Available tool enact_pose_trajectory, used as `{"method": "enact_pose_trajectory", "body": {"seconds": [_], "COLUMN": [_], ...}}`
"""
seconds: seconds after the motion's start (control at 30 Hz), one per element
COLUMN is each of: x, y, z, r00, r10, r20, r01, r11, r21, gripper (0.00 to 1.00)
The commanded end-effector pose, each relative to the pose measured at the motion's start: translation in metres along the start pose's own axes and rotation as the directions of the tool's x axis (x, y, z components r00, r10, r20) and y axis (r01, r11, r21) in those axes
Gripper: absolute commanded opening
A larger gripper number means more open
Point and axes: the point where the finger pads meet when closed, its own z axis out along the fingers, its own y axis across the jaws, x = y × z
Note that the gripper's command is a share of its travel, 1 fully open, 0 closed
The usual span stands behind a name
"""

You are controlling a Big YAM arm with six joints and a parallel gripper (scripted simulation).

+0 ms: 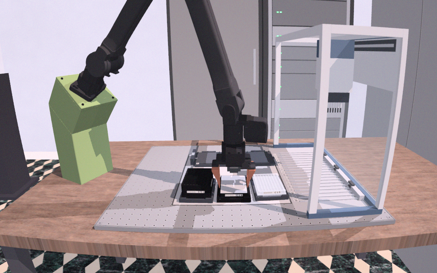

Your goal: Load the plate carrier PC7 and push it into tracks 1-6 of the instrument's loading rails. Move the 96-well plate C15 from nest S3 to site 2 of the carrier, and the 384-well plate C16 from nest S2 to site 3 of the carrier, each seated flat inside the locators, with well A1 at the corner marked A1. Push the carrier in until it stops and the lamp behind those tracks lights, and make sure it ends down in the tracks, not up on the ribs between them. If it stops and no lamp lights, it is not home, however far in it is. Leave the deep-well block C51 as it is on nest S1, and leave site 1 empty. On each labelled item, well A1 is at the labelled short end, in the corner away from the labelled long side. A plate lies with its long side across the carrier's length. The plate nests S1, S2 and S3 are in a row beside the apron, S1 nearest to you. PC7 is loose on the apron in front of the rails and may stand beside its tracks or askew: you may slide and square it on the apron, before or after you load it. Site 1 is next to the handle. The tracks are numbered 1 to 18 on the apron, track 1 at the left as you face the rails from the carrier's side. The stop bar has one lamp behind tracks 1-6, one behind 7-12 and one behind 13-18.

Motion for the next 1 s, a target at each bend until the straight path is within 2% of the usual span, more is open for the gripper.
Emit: {"method": "enact_pose_trajectory", "body": {"seconds": [0.0,0.27,0.3,0.97], "x": [-0.003,-0.003,-0.002,-0.001], "y": [0.011,0.011,0.013,0.008], "z": [-0.007,-0.007,-0.017,-0.065], "r00": [1.0,1.0,1.0,1.0], "r10": [0.002,0.002,0.001,0.006], "r20": [0.007,0.007,0.004,0.004], "r01": [-0.002,-0.002,-0.001,-0.005], "r11": [1.0,1.0,1.0,1.0], "r21": [-0.023,-0.023,-0.028,-0.021], "gripper": [0.0,0.0,0.0,0.0]}}
